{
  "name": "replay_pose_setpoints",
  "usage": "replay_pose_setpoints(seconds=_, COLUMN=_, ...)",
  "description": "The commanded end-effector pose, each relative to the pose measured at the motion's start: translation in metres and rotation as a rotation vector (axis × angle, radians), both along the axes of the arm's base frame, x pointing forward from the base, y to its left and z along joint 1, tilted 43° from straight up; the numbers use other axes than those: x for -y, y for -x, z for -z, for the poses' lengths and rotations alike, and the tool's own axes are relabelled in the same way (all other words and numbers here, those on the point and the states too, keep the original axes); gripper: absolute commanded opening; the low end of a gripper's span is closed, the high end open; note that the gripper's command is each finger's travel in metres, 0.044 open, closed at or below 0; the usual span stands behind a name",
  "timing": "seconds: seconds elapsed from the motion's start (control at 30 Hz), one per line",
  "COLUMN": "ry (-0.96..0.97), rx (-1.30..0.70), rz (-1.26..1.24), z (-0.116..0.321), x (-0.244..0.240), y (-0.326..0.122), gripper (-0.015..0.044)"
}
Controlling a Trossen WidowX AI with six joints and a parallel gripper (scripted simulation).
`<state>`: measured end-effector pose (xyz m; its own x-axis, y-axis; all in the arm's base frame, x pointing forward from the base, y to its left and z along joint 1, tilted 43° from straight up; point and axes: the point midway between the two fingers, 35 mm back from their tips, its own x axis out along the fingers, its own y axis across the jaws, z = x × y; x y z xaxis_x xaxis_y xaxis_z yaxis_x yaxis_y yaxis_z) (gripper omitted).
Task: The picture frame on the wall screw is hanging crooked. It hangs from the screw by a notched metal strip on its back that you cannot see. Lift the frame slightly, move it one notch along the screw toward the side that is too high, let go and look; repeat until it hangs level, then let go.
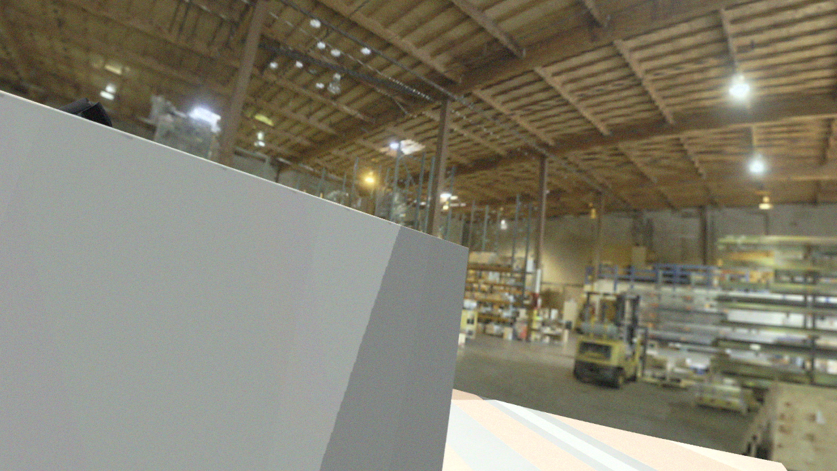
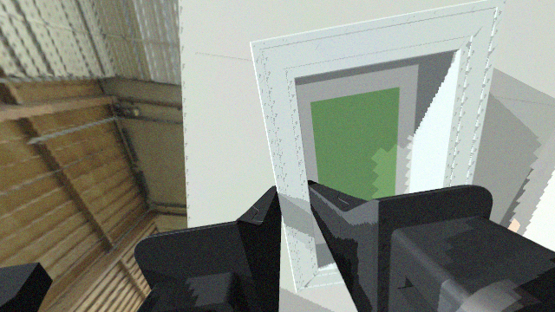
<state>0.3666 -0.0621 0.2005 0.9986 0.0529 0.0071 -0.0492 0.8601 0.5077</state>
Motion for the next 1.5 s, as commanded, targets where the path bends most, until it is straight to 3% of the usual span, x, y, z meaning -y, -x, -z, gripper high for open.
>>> replay_pose_setpoints(seconds=0.0, ry=0.007, rx=0.013, rz=-0.011, z=-0.0045, x=-0.0017, y=-0.0008, gripper=0.0)
replay_pose_setpoints(seconds=1.47, ry=0.007, rx=0.013, rz=-0.011, z=-0.0102, x=0.0013, y=-0.0009, gripper=0.0)
